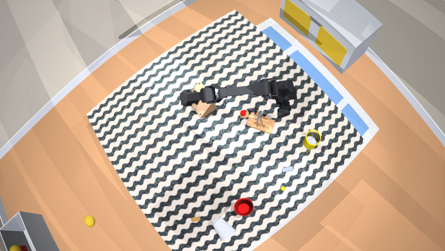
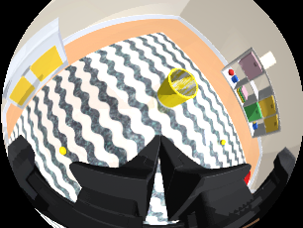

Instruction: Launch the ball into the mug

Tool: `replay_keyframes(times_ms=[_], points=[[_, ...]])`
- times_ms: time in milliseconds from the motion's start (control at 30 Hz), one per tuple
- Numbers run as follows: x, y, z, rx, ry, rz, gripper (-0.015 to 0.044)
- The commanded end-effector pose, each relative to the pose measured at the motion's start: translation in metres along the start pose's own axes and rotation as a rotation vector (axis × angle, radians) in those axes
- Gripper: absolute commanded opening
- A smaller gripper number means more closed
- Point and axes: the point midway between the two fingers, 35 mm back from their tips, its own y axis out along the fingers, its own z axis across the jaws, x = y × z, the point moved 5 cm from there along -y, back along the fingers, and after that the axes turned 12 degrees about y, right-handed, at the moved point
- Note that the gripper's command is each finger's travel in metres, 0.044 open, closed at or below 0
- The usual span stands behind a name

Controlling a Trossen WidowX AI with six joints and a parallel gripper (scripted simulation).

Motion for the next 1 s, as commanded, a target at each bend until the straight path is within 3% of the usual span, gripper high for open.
replay_keyframes(times_ms=[0,967], points=[[-0.016,-0.004,0.015,-0.013,-0.142,0.051,0.0],[-0.121,-0.032,0.08,-0.066,-1.071,0.385,0.0]])
